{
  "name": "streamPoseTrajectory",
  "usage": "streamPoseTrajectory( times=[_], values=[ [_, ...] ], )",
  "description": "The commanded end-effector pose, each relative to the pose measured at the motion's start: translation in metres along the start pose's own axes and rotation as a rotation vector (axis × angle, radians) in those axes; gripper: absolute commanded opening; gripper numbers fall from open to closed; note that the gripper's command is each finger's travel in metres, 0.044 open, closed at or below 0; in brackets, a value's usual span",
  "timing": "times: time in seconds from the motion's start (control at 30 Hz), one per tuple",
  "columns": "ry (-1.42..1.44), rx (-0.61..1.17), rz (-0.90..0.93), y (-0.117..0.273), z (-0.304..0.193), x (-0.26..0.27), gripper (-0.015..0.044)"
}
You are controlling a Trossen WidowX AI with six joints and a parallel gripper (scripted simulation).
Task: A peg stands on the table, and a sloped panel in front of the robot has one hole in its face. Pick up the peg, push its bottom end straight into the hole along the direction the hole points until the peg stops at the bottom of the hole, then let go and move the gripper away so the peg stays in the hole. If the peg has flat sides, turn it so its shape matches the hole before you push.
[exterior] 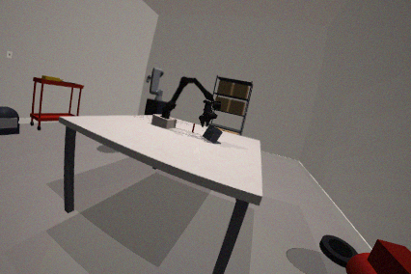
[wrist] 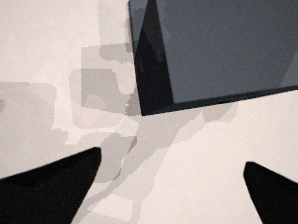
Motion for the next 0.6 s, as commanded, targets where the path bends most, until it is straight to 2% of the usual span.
streamPoseTrajectory(
  times=[0.0,0.57],
  values=[
    [0.117,-0.016,0.024,0.007,-0.003,0.009,0.044],
    [0.634,-0.073,0.109,0.023,-0.017,0.048,0.044]
  ],
)
Point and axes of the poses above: the point midway between the two fingers, 35 mm back from their tips, its own y axis back along the fingers, its own x axis across the jaws, z = x × y, the point moved 8 cm from there along y, back along the fingers, and after that the axes turned 11 degrees about -y, right-handed, at the moved point
